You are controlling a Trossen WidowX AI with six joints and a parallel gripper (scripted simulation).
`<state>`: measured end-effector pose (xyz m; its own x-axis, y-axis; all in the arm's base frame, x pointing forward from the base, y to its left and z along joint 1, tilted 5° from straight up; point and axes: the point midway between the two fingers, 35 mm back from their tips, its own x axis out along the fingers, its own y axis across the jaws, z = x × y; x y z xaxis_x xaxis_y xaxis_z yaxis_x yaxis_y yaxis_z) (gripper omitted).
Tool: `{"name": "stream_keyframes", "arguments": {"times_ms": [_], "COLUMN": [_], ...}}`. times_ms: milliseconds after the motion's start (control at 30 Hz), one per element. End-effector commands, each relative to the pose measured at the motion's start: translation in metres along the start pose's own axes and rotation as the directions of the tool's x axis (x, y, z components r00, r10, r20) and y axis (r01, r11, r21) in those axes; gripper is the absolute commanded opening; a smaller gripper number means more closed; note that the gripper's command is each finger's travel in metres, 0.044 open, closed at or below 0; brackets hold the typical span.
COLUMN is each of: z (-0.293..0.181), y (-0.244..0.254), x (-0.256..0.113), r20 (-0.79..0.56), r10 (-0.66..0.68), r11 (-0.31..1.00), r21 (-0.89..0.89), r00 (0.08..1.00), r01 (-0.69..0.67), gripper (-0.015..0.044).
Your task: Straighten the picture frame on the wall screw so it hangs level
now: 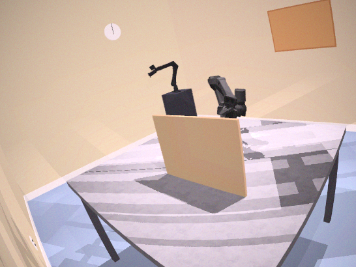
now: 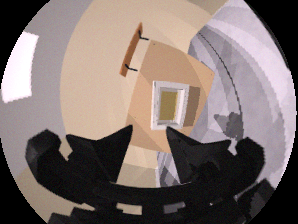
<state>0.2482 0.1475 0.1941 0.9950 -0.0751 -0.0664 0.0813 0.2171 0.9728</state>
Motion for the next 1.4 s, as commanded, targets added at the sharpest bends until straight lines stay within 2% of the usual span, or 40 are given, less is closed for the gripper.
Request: {"name": "stream_keyframes", "arguments": {"times_ms": [0,633,767,967,1367], "z": [-0.003,-0.001,-0.003,-0.001,0.000], "y": [-0.021,-0.022,-0.019,-0.020,-0.020], "x": [0.026,0.026,0.044,0.103,0.106], "r20": [-0.005,-0.005,-0.005,-0.004,-0.004], "r10": [0.001,0.001,0.001,0.008,0.008], "r11": [1.000,1.000,1.000,1.000,1.000], "r21": [-0.027,-0.027,-0.026,-0.027,-0.027], "r00": [1.000,1.000,1.000,1.000,1.000], "r01": [-0.001,-0.001,-0.001,-0.008,-0.009], "gripper": [0.0260,0.0260,0.0260,0.0260,0.0260]}}
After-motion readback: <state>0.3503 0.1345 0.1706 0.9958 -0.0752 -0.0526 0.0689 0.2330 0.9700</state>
